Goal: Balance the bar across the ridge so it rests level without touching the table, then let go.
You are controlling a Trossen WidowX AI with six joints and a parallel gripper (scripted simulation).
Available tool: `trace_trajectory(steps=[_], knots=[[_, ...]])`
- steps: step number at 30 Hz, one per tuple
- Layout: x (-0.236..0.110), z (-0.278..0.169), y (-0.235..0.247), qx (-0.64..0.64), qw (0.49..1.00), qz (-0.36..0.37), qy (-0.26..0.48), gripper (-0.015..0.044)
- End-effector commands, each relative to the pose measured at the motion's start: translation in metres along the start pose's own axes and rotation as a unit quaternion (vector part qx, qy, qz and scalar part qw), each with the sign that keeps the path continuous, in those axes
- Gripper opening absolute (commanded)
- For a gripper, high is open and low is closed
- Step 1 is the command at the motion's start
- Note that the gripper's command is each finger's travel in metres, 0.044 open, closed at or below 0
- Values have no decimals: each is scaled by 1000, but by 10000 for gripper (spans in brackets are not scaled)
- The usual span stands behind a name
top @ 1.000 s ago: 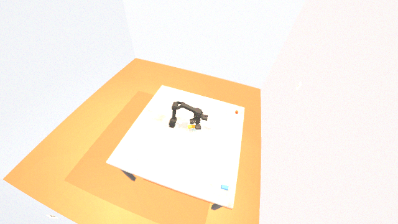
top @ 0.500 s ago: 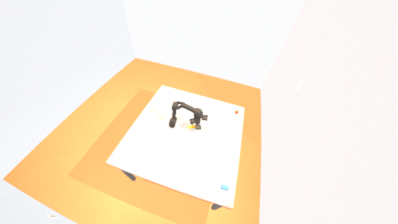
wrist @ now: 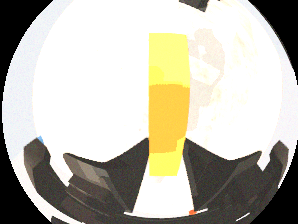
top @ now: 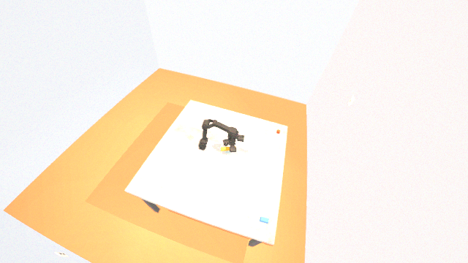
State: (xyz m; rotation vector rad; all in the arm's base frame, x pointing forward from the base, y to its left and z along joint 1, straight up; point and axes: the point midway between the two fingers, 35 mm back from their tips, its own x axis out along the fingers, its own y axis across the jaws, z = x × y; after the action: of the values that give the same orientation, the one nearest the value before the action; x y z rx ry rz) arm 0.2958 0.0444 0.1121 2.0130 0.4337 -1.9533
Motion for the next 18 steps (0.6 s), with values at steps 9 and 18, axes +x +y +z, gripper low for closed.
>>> trace_trajectory(steps=[9, 18], knots=[[2, 0, 0, 2, 1000, 1, 0, 0], [2, 0, 0, 2, 1000, 1, 0, 0]])
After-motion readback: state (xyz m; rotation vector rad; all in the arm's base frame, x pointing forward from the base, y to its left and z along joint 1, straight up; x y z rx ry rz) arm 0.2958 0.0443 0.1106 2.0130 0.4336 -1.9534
